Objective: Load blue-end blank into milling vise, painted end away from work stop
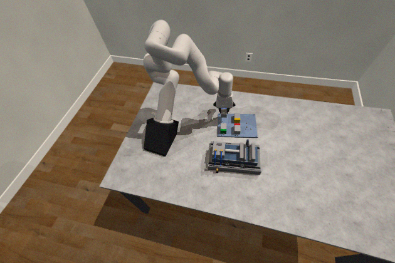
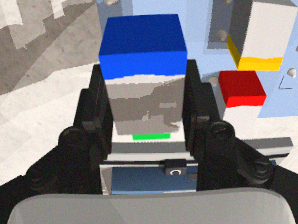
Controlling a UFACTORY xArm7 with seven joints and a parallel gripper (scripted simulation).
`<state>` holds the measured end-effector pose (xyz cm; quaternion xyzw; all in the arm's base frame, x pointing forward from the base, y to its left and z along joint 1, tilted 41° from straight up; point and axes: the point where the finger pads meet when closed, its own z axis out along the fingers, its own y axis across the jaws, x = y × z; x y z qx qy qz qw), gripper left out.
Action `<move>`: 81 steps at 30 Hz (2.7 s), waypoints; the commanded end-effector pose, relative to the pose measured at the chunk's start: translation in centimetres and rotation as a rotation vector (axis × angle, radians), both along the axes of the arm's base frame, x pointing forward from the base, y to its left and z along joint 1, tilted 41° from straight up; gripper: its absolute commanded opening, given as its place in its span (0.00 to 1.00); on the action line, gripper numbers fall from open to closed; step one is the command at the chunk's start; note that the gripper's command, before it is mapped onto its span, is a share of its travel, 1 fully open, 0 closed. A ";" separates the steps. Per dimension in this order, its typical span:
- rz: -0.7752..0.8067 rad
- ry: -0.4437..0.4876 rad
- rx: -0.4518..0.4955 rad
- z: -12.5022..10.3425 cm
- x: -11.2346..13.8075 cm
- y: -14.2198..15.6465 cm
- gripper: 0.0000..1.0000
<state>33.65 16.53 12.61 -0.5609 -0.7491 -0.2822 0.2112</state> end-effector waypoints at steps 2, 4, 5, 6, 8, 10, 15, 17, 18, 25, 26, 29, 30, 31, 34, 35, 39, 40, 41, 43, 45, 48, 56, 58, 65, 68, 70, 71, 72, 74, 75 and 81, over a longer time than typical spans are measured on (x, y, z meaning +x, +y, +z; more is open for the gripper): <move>-0.003 -0.002 0.000 0.7 0.2 -0.6 0.00; -0.003 -0.002 0.000 1.2 0.1 -1.0 0.00; -0.002 -0.002 0.000 1.4 0.1 -1.2 0.00; -0.002 -0.002 0.000 1.6 0.1 -1.4 0.00; -0.002 -0.002 0.000 2.1 0.1 -1.8 0.00; -0.002 -0.002 0.000 2.3 0.1 -2.0 0.00; -0.002 -0.002 0.000 2.3 0.1 -2.0 0.00; -0.003 -0.003 0.001 2.5 0.2 -2.2 0.00; -0.003 -0.003 0.001 2.9 0.1 -2.5 0.00; -0.002 -0.002 0.000 5.3 0.1 -4.6 0.00; -0.002 -0.002 0.000 5.6 0.1 -4.9 0.00; -0.002 -0.002 0.000 5.6 0.1 -4.9 0.00; -0.002 -0.002 0.000 5.6 0.1 -4.9 0.00; -0.002 -0.002 0.000 5.6 0.1 -4.9 0.00; -0.003 -0.003 0.001 5.5 0.1 -4.8 0.00; -0.003 -0.003 0.001 5.6 0.1 -4.9 0.00; -0.003 -0.003 0.001 5.9 0.1 -5.1 0.00; -0.003 -0.003 0.001 6.0 0.1 -5.2 0.00; -0.003 -0.003 0.001 6.1 0.0 -5.3 0.00; -0.002 -0.002 0.001 6.3 0.0 -5.4 0.00; -0.002 -0.002 0.001 6.3 0.0 -5.4 0.00; -0.002 -0.002 0.001 6.3 0.0 -5.4 0.00; -0.002 -0.002 0.001 6.0 0.0 -5.1 0.00; -0.002 -0.002 0.001 5.9 0.0 -5.1 0.00; -0.002 -0.002 0.001 5.8 0.0 -5.0 0.00; -0.002 -0.002 0.001 5.7 0.0 -5.0 0.00; -0.002 -0.002 0.001 5.7 0.1 -4.9 0.00; -0.002 -0.002 0.001 5.7 0.1 -4.9 0.00; -0.002 -0.002 0.001 5.6 0.1 -4.9 0.00; -0.002 -0.002 0.001 5.6 0.1 -4.8 0.00; -0.002 -0.002 0.001 5.5 0.1 -4.8 0.00; -0.002 -0.002 0.001 5.5 0.1 -4.8 0.00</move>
